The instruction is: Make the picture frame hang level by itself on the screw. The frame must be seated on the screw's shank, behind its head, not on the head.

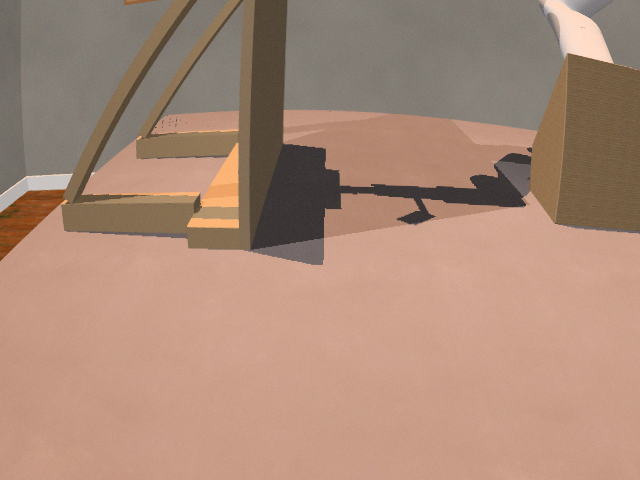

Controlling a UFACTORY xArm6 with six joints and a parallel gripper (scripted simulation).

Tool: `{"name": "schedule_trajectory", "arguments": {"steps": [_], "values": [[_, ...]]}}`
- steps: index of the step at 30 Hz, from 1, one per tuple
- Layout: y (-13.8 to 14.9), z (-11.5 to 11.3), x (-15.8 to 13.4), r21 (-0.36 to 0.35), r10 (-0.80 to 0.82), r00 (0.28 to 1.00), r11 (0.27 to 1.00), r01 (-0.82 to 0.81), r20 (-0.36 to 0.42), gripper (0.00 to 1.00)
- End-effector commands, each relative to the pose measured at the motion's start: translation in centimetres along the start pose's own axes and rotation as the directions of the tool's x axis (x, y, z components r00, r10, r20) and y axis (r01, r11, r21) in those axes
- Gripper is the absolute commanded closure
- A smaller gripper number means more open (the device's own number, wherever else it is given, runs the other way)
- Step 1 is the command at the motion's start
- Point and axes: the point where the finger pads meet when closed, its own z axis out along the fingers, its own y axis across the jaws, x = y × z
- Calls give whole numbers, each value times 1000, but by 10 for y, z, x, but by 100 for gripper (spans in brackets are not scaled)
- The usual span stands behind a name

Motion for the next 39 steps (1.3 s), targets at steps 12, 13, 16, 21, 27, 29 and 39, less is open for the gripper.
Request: {"name": "schedule_trajectory", "arguments": {"steps": [12,13,16,21,27,29,39], "values": [[2,1,0,-2,1,1000,1000,-1,1,50],[2,1,0,-2,1,1000,1000,-1,1,50],[2,0,0,-2,1,1000,1000,-1,1,50],[2,0,0,-2,1,1000,1000,-1,1,50],[2,-2,0,-2,1,1000,1000,-1,1,50],[2,-3,0,-2,1,1000,1000,-1,1,50],[2,-11,0,-2,1,1000,1000,-1,1,50]]}}
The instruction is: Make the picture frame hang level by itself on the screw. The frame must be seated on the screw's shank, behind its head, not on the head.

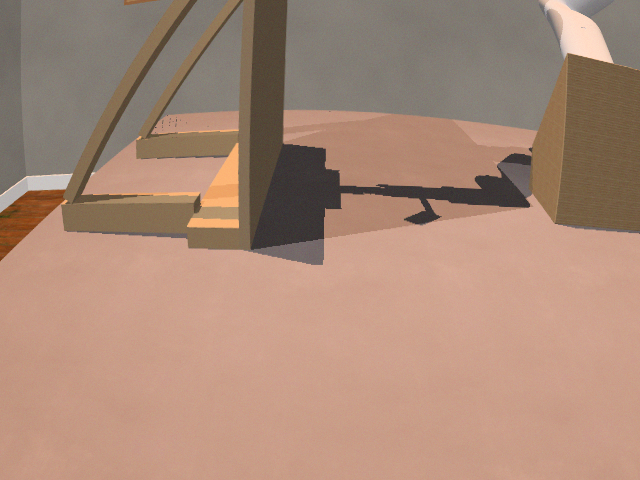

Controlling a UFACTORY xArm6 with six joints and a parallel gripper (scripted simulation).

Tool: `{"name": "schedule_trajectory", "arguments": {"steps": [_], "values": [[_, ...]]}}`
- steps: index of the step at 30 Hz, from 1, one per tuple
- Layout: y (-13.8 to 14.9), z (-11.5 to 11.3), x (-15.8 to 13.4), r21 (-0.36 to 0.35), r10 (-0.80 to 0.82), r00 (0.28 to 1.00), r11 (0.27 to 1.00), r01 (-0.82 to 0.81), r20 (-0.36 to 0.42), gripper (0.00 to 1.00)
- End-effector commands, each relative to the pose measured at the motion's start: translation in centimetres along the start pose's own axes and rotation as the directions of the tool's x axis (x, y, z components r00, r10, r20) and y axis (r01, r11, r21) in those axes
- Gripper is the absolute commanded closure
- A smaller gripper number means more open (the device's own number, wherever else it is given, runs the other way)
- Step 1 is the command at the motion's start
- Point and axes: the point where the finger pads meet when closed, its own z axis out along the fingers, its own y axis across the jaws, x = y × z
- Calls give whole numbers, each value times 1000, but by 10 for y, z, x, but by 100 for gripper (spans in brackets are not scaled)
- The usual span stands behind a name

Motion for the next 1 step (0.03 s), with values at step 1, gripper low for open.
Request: {"name": "schedule_trajectory", "arguments": {"steps": [1], "values": [[2,-3,0,-2,1,1000,1000,-1,1,50]]}}
